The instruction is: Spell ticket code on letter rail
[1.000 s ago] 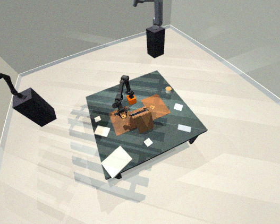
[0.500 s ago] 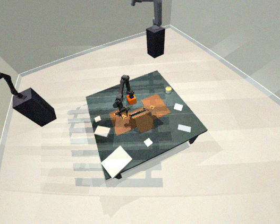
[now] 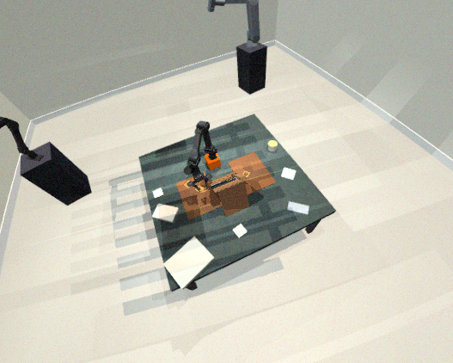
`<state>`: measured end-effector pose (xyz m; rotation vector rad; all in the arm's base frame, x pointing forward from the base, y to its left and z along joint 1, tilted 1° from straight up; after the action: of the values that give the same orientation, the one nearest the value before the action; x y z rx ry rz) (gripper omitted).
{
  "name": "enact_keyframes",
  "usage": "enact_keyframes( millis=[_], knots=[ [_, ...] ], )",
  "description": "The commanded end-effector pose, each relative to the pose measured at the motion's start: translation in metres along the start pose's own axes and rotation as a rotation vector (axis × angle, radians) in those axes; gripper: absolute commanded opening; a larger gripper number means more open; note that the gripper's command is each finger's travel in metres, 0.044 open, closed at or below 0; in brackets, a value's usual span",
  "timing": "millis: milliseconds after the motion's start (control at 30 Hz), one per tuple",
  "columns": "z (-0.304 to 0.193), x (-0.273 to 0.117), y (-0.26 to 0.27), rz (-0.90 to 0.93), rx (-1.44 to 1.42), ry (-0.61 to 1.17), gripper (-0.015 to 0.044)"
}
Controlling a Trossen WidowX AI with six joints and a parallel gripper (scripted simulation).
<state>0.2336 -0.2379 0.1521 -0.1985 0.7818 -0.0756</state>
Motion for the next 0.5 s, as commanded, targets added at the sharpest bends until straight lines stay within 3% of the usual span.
enact_keyframes(
  millis=[0, 467],
  knots=[
    [0.0004, -0.0004, 0.002, -0.004, 0.002, 0.001, 0.0],
    [0.0023, -0.0003, 0.0087, -0.004, 0.003, 0.001, 0.0]
  ],
)
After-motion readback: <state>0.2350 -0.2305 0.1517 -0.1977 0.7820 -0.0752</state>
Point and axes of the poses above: the point midway between the two fingers, 35 mm back from their tips, its own x axis out along the fingers, its own y axis across the jaws, z = x × y, the point moved 7 cm from there along -x, back along the fingers, and after that the axes turned 15 degrees about -x, right-handed, at the moved point
